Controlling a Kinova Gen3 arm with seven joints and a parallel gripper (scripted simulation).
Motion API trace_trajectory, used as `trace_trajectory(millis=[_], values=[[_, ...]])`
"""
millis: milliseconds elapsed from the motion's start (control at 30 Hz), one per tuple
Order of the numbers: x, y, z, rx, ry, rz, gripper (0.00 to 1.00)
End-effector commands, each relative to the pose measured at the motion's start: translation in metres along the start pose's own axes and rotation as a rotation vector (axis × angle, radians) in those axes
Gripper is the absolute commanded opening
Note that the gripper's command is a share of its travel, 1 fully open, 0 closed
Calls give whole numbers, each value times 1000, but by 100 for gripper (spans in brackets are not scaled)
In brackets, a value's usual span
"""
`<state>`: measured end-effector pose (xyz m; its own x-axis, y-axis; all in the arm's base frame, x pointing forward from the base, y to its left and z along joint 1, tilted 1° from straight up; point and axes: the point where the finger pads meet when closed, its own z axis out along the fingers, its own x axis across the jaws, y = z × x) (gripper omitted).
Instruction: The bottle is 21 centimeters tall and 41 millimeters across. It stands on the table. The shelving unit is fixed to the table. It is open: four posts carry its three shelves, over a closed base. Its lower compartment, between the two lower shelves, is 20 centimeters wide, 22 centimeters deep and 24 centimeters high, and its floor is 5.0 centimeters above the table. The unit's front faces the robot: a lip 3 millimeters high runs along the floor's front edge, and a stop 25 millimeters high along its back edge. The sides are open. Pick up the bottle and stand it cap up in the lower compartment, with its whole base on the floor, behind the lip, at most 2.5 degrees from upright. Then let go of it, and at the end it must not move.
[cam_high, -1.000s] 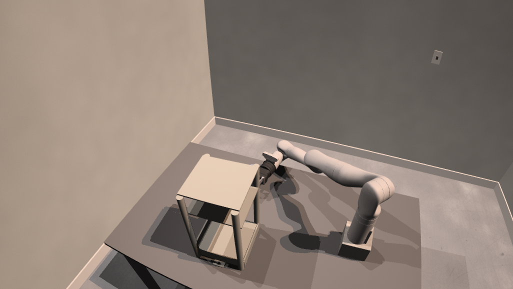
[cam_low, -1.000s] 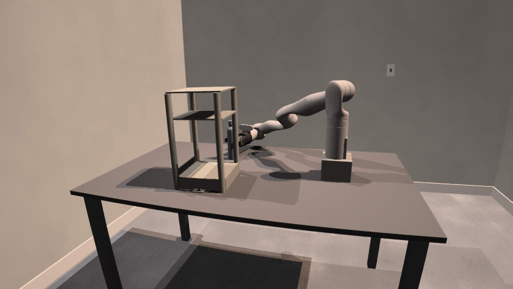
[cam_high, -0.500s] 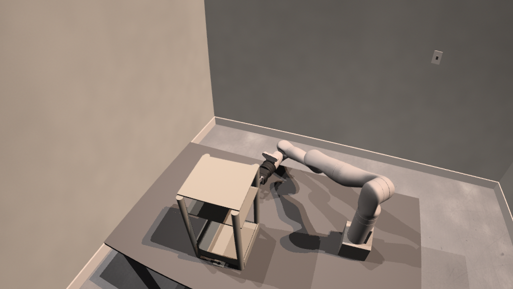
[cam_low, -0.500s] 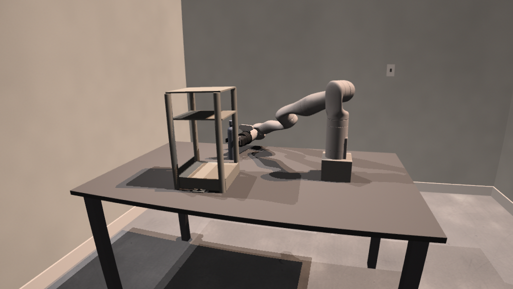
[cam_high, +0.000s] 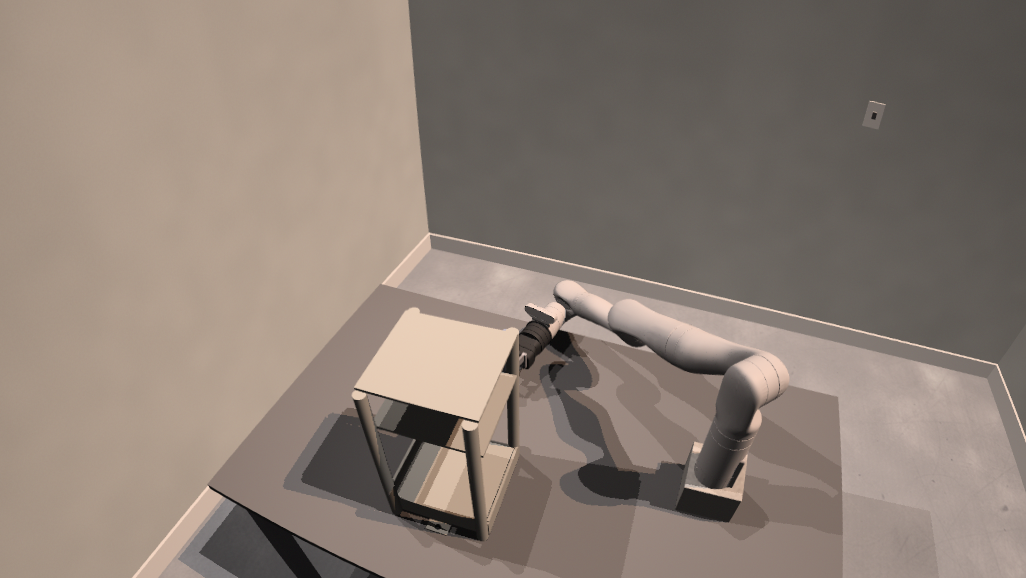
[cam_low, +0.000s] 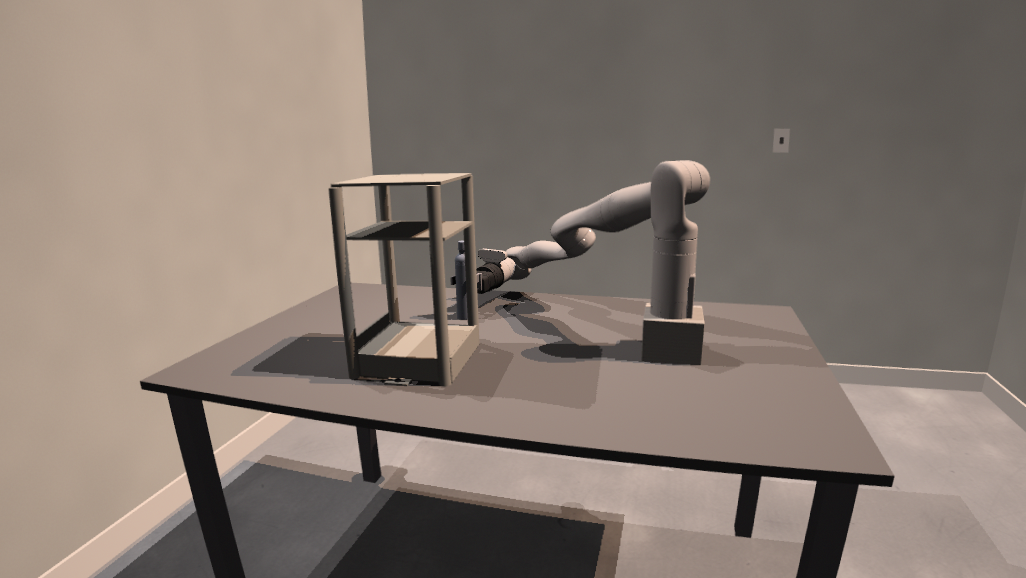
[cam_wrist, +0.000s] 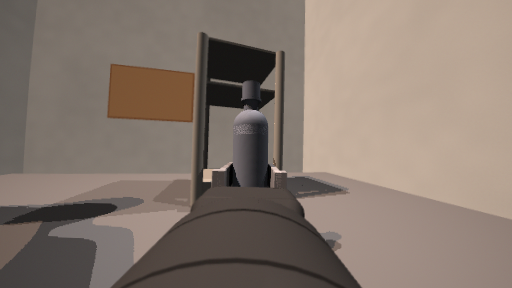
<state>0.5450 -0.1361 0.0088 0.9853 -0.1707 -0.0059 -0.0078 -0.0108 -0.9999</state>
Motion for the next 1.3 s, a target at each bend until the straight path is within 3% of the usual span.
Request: trace_trajectory(millis=[0, 1000, 1267], values=[[0, -1, 0, 0, 0, -2, 0], [1, -7, 0, 0, -1, -2, 0], [1, -26, -1, 0, -1, -2, 0]])
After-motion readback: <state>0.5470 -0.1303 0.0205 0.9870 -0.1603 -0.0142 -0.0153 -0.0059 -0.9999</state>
